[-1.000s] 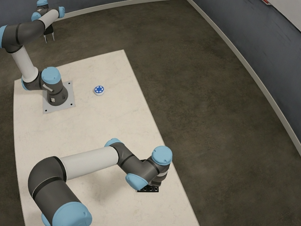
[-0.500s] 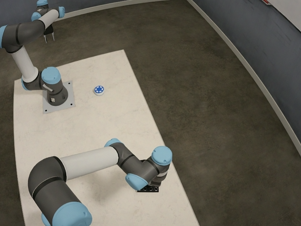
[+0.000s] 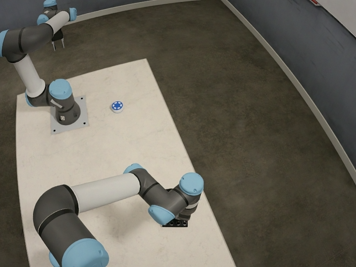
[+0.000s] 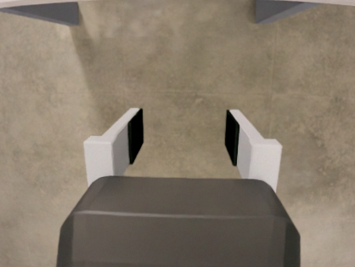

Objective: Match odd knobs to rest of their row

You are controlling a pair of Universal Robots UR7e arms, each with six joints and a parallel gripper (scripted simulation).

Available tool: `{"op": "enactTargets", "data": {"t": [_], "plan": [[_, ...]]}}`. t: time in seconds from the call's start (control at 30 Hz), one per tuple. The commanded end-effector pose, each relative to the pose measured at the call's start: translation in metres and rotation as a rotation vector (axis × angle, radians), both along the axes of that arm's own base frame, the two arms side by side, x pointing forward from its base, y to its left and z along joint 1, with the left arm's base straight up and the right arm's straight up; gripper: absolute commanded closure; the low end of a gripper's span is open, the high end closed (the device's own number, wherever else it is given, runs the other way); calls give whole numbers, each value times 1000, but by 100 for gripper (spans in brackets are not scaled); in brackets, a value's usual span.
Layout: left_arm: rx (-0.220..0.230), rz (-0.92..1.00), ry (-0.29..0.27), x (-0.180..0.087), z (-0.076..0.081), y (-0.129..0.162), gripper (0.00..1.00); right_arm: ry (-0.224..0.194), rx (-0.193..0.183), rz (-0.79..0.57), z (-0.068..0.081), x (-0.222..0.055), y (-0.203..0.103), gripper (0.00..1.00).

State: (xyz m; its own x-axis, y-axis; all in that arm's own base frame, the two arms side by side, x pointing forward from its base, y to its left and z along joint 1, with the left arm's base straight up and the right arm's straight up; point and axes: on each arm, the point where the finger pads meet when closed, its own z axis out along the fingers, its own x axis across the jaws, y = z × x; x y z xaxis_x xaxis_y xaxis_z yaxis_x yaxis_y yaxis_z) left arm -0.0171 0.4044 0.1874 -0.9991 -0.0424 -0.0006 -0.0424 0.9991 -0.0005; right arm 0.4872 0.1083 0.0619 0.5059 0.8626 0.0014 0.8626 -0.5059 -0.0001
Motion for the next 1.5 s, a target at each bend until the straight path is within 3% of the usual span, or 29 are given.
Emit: {"op": "enactTargets", "data": {"t": [0.0, 0.3, 0.87, 0.9, 1.47], "plan": [[0, 4, 1, -2, 0, -1, 0, 3, -2, 2, -3, -2, 0, 54], [0, 4, 1, -2, 0, -1, 0, 3, -3, 2, -16, -2, 0, 54], [0, 4, 1, -2, 0, -1, 0, 1, -2, 2, -15, -1, 1, 54], [0, 4, 1, -2, 0, -1, 0, 1, -2, 2, -15, -1, 1, 70], [0, 4, 1, -2, 0, -1, 0, 1, -2, 8, -15, -1, 1, 70]]}}
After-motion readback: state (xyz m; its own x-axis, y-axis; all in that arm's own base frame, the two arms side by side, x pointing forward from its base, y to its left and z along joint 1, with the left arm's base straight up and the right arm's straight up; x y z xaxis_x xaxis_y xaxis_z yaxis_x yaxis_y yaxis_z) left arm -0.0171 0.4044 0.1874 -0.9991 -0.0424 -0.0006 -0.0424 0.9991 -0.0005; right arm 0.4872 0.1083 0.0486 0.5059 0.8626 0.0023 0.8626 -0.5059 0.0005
